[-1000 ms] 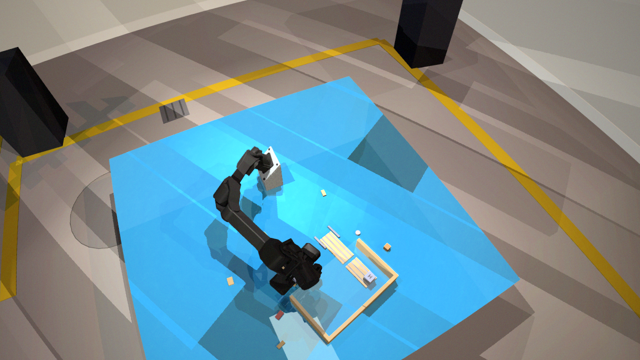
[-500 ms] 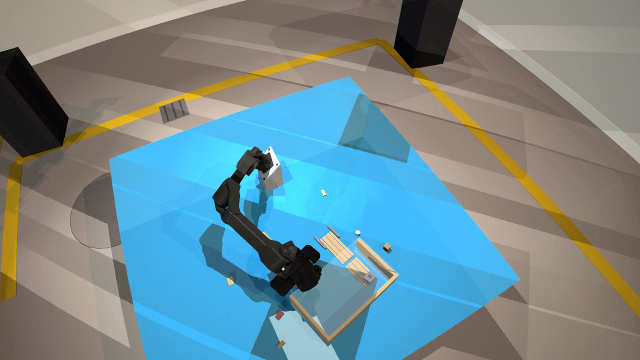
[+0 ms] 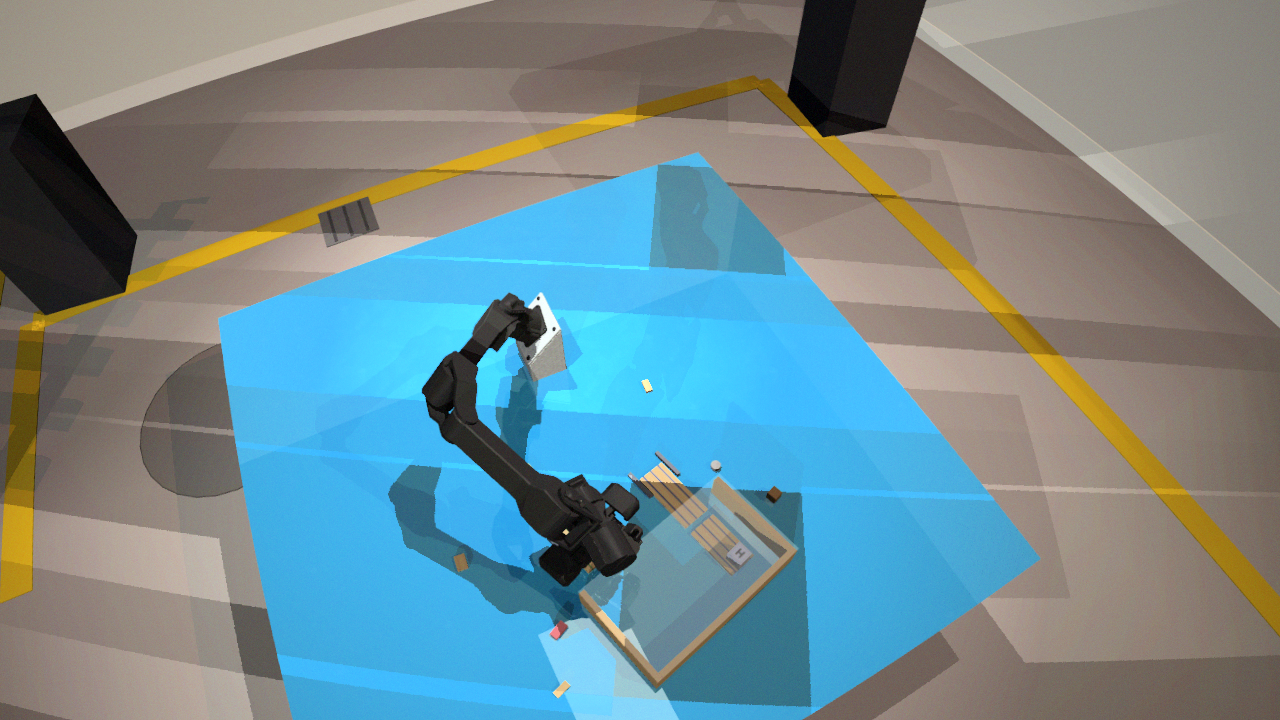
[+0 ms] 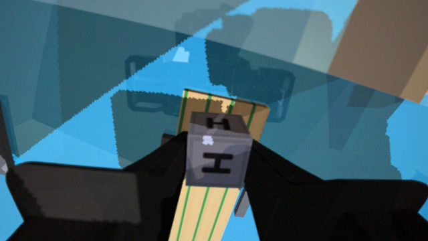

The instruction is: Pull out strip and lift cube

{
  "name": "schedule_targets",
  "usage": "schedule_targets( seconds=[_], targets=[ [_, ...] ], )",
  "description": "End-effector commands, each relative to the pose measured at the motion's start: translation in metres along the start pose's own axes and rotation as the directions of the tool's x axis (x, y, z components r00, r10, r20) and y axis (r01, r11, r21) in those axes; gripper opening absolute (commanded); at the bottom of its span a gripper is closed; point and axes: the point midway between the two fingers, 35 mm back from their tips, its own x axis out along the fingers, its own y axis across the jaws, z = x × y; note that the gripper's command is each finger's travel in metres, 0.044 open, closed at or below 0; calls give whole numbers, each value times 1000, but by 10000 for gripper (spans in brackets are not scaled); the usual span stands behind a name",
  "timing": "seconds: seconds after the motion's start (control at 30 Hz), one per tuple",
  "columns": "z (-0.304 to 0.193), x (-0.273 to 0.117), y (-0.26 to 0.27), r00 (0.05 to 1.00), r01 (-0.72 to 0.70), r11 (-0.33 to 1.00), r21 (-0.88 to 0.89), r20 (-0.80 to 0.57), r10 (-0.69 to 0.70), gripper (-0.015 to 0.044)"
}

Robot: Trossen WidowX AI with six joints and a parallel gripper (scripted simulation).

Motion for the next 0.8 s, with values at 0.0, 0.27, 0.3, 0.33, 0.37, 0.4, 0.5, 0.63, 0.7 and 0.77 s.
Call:
schedule_targets(
  seconds=[0.0, 0.27, 0.3, 0.33, 0.37, 0.4, 0.5, 0.63, 0.7, 0.77],
  targets=[
    [-10, -13, 7, 1000, 1, 1000, 0, 5, -1, 0],
    [-34, -32, 23, 1000, 1, 1000, -3, 4, -1, 0],
    [-37, -34, 25, 1000, 1, 1000, -3, 3, -1, 0],
    [-40, -36, 26, 1000, 2, 1000, -3, 3, -2, 0],
    [-42, -37, 27, 1000, 2, 1000, -4, 3, -2, 0],
    [-42, -37, 28, 1000, 2, 1000, -4, 3, -2, 0],
    [-44, -37, 29, 1000, 2, 1000, -4, 3, -2, 0],
    [-54, -38, 36, 1000, 1, 1000, -4, 3, -1, 0],
    [-60, -39, 40, 1000, 1, 1000, -5, 3, -1, 0],
    [-66, -39, 44, 1000, 1, 1000, -5, 3, -1, 0]
  ],
)
